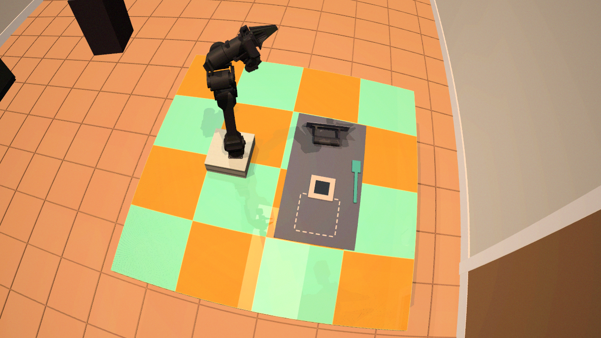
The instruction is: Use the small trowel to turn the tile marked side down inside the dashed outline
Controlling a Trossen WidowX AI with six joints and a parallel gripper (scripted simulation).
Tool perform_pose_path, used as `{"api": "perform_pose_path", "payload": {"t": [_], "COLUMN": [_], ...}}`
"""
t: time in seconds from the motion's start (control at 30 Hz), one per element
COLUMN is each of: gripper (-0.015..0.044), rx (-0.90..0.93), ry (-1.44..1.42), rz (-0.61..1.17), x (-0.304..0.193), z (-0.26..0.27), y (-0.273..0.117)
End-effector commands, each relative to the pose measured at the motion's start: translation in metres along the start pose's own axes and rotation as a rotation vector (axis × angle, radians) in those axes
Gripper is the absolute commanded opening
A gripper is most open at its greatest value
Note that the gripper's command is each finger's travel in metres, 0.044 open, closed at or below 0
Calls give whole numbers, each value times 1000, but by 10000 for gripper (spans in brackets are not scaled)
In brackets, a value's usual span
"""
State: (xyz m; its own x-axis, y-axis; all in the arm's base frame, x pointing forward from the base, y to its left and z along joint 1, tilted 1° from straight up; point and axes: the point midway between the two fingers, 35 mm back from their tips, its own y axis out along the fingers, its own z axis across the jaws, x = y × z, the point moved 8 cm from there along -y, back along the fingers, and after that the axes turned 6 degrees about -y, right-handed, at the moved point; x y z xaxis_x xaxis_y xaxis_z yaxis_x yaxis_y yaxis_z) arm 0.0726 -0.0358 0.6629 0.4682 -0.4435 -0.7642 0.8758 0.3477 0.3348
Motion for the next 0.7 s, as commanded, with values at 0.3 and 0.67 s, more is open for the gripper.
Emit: {"api": "perform_pose_path", "payload": {"t": [0.3, 0.67], "gripper": [100, 100], "rx": [-26, -42], "ry": [234, 595], "rz": [103, 186], "x": [12, 30], "z": [21, 44], "y": [2, 7]}}
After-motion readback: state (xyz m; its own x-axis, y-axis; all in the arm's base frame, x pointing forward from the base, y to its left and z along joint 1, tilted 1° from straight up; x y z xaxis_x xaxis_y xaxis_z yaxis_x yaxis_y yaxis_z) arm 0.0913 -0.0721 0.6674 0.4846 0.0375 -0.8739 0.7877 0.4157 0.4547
